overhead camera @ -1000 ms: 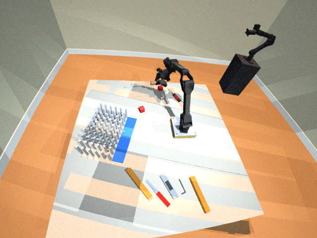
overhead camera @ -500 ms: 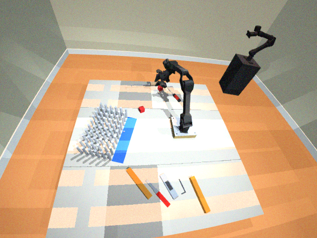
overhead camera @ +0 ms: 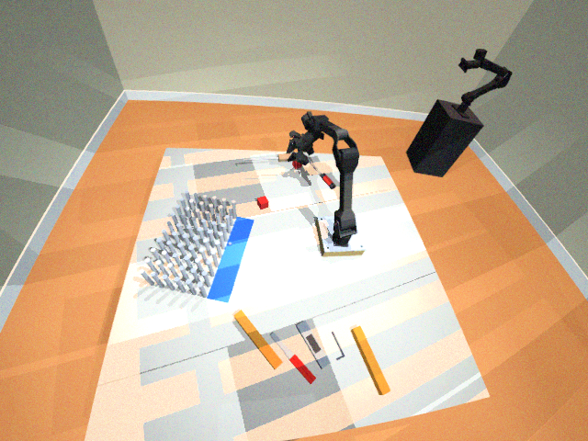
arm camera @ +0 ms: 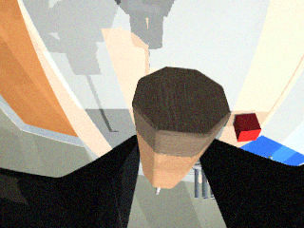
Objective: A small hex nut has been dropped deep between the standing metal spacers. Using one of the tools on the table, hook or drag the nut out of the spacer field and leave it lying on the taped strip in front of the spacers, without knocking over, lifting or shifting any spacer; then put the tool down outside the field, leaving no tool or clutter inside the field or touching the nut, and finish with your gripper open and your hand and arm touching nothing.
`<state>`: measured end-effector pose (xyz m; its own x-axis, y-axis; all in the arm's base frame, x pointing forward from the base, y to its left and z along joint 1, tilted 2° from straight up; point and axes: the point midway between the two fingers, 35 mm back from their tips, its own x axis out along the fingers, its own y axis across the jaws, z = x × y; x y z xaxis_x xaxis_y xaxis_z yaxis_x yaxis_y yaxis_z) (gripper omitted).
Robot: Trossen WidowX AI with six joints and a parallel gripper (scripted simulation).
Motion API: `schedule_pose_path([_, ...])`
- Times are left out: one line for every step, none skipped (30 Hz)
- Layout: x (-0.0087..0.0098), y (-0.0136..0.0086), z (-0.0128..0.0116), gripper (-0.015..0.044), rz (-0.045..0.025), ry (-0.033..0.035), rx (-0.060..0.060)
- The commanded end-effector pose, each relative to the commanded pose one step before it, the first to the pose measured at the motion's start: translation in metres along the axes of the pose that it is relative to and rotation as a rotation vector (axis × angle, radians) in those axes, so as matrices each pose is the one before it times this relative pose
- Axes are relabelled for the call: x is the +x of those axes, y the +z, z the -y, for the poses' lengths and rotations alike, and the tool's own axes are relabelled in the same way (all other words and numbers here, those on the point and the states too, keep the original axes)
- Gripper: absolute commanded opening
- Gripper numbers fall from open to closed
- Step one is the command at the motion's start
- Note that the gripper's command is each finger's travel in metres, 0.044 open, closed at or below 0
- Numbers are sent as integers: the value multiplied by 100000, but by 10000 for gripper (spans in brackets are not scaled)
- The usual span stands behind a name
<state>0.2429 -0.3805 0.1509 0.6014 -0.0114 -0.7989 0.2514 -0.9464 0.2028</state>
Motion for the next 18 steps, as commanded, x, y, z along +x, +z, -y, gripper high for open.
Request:
schedule_pose_path([343, 65, 3, 0, -982, -56, 334])
schedule_pose_path([81, 53, 2, 0, 0, 1, -1])
schedule_pose_path([81, 53, 2, 0, 0, 1, -1])
schedule_pose_path([80, 53, 2, 0, 0, 1, -1])
schedule_pose_path([80, 53, 3, 0, 0, 1, -1])
schedule_pose_path([80, 53, 3, 0, 0, 1, -1])
schedule_pose_path([80, 53, 3, 0, 0, 1, -1])
schedule_pose_path([80, 53, 3, 0, 0, 1, 0])
schedule_pose_path([80, 53, 4, 0, 0, 1, 0])
schedule_pose_path([80, 53, 4, 0, 0, 1, 0])
schedule_pose_path([80, 53, 4, 0, 0, 1, 0])
schedule_pose_path([80, 53, 5, 0, 0, 1, 0])
schedule_pose_path([80, 53, 5, 0, 0, 1, 0])
schedule_pose_path([80, 53, 5, 0, 0, 1, 0])
schedule_pose_path([80, 53, 5, 0, 0, 1, 0])
schedule_pose_path([80, 53, 6, 0, 0, 1, 0])
schedule_pose_path([80, 53, 6, 0, 0, 1, 0])
schedule_pose_path([80, 53, 6, 0, 0, 1, 0])
